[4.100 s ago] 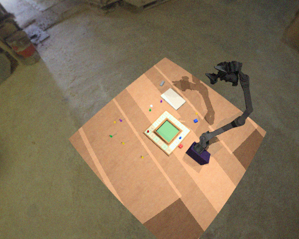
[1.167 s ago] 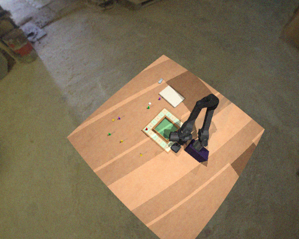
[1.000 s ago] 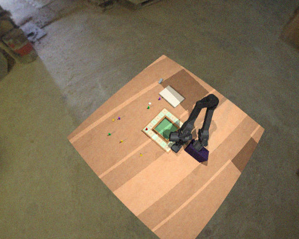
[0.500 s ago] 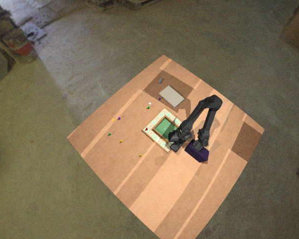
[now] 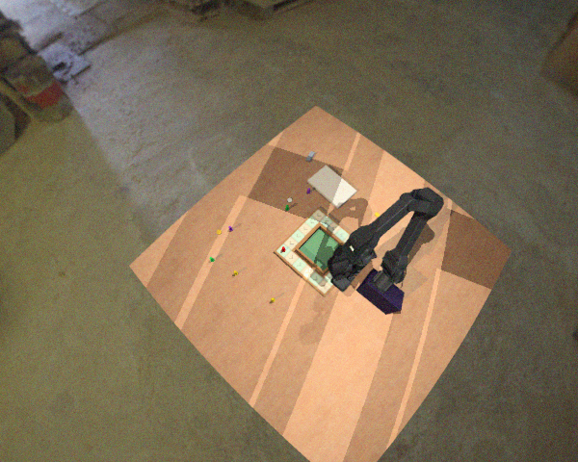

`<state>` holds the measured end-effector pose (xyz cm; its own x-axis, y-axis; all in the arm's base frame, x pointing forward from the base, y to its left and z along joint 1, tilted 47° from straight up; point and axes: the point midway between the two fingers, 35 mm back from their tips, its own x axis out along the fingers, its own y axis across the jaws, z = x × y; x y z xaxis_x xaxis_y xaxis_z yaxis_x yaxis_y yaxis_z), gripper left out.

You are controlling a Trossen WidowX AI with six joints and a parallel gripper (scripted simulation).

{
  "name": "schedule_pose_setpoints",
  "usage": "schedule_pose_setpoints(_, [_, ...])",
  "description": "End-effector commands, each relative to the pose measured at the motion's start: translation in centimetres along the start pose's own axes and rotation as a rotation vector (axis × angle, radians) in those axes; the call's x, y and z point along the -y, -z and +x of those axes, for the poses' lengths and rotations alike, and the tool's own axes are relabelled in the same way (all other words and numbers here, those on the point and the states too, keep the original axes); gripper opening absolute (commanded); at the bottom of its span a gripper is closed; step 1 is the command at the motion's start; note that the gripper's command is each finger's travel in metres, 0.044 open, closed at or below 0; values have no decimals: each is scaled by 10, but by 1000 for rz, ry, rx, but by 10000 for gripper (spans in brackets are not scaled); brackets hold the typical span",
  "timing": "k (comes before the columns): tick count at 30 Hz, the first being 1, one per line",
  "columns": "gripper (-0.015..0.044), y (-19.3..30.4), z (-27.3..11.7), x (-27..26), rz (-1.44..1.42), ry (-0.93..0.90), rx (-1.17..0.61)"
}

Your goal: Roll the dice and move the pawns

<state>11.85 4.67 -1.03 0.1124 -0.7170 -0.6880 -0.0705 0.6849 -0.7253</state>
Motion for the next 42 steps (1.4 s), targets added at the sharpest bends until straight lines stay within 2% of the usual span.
schedule_pose_setpoints(1, [0,3,-20,2,11,-1,0])
schedule_pose_setpoints(7, [0,0,-23,2,-27,-3,0])
schedule_pose_setpoints(42, [0,-87,-10,6,-901,-29,20])
